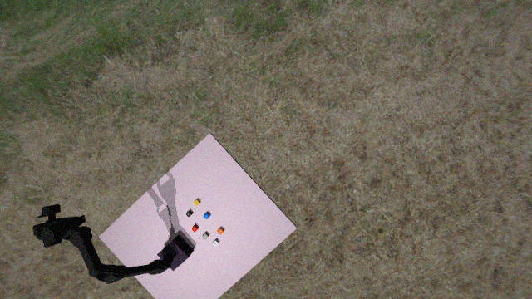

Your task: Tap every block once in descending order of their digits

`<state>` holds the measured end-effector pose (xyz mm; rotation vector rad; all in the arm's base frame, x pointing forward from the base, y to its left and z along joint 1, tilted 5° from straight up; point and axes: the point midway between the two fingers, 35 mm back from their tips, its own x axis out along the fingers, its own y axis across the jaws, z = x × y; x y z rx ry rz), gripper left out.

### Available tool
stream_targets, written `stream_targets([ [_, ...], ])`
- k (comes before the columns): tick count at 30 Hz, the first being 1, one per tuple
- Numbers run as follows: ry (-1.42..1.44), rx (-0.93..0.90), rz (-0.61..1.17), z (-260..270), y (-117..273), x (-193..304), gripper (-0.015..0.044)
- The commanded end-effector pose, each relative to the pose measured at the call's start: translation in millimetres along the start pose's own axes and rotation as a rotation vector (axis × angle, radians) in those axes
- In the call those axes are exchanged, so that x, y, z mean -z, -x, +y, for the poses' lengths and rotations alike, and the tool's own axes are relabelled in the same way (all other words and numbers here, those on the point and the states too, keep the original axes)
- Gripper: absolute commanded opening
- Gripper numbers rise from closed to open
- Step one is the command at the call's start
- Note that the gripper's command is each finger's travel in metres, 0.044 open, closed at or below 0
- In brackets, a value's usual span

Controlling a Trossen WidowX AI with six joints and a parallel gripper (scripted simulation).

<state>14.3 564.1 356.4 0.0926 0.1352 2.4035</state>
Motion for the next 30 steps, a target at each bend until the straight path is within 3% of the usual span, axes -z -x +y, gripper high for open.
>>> stream_targets([
  [1,-0.045,0.199,0.021,-48,57,9,0.04],
  [9,-0.146,0.559,0.068,-112,180,33,0.04],
  [16,-0.251,0.861,0.122,-136,298,62,0.04],
  [23,-0.379,1.146,0.186,-127,416,97,0.04],
  [30,-0.538,1.409,0.259,-86,526,137,0.04],
])
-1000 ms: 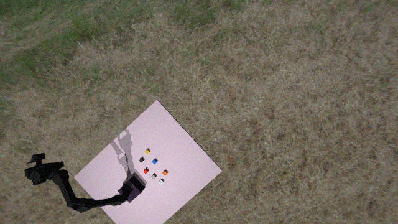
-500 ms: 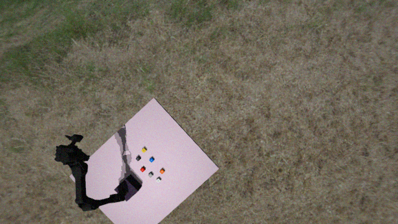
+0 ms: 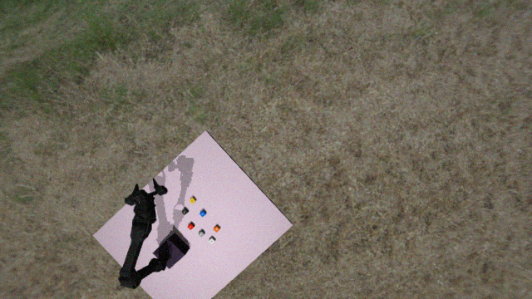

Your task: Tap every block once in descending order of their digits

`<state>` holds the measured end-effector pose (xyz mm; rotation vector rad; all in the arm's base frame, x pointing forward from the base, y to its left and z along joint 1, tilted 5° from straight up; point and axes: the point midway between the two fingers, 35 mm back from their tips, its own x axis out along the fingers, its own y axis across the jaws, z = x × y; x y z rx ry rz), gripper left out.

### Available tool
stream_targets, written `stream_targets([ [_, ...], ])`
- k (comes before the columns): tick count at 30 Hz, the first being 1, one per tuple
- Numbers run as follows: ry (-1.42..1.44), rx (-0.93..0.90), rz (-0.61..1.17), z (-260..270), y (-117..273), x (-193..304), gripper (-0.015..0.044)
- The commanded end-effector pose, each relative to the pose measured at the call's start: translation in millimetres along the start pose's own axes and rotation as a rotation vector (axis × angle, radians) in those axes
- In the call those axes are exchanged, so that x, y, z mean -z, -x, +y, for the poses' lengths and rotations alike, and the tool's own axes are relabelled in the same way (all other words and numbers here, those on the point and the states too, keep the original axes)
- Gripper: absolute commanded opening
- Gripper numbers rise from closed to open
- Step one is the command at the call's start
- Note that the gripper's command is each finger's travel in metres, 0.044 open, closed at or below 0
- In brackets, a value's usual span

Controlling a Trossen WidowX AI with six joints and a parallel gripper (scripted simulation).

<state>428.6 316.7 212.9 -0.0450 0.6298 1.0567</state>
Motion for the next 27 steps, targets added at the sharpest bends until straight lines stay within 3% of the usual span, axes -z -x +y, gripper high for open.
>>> stream_targets([
  [1,-0.077,0.16,0.071,-60,34,32,0.04],
  [8,-0.226,0.401,0.206,-138,107,95,0.04],
  [15,-0.4,0.603,0.369,-184,192,172,0.04],
  [27,-0.771,0.811,0.711,-169,345,317,0.04],
])
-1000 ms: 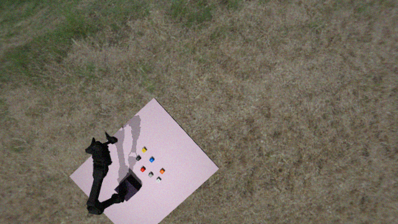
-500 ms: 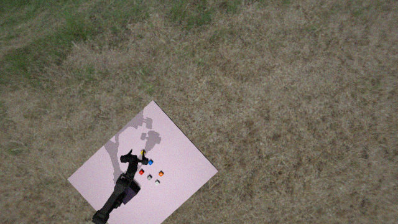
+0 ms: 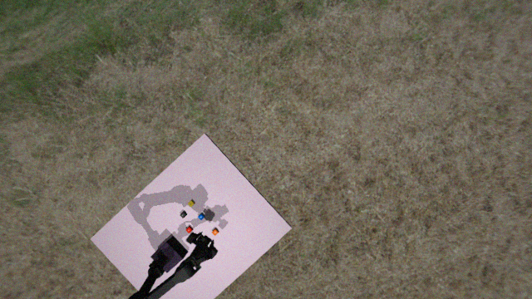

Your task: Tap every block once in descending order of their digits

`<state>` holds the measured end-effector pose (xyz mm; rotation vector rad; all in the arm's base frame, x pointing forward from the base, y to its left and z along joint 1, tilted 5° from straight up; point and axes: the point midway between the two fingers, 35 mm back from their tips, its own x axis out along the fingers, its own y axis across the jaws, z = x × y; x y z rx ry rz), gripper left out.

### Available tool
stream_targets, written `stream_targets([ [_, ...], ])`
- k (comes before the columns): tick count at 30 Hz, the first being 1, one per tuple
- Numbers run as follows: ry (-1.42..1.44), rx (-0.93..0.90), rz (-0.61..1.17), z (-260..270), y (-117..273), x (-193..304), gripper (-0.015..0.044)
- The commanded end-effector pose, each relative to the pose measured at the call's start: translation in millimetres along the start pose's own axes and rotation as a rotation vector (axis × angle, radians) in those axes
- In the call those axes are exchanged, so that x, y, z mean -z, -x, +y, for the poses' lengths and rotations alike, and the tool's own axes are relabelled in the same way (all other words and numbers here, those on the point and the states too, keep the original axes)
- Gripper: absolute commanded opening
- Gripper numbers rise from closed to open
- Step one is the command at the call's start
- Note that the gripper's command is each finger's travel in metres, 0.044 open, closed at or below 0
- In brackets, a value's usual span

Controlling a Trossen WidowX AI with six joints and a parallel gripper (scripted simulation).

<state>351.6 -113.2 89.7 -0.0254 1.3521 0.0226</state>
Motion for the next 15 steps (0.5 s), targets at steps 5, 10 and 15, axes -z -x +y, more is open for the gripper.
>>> stream_targets([
  [5,-0.152,0.074,0.264,-61,8,104,0.04],
  [10,-0.152,0.074,0.264,-61,8,104,0.04],
  [15,-0.152,0.074,0.264,-61,8,104,0.04],
])
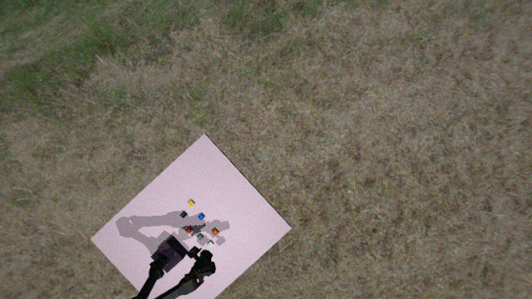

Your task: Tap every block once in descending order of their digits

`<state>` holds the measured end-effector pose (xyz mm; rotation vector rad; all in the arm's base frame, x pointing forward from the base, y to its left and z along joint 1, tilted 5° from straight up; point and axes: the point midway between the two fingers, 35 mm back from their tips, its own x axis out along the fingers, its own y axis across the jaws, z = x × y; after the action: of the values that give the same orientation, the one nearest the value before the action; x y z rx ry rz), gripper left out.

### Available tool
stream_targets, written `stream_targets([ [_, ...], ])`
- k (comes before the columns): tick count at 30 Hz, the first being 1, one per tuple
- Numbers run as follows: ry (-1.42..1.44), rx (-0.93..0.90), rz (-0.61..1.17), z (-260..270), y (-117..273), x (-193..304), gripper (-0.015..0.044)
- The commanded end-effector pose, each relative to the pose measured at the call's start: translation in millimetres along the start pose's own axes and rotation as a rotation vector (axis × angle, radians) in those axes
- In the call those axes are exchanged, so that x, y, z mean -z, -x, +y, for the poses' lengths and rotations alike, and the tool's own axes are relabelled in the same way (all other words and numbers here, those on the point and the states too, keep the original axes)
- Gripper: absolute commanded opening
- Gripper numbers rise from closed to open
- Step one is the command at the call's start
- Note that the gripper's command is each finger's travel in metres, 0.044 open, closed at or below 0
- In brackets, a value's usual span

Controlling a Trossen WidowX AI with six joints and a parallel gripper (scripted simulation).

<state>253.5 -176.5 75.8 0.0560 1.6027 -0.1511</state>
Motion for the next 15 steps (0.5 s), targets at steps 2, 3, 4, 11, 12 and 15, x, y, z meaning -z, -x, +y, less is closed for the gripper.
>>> stream_targets([
  [2,0.003,0.003,0.009,-1,-1,3,0.04],
  [3,0.003,0.003,0.009,-1,-1,3,0.04],
  [4,0.003,0.003,0.009,-1,-1,3,0.04],
  [11,0.003,0.003,0.009,-1,-1,3,0.04],
  [12,0.003,0.003,0.009,-1,-1,3,0.04],
  [15,0.004,0.0,0.009,25,0,6,0.04],
])
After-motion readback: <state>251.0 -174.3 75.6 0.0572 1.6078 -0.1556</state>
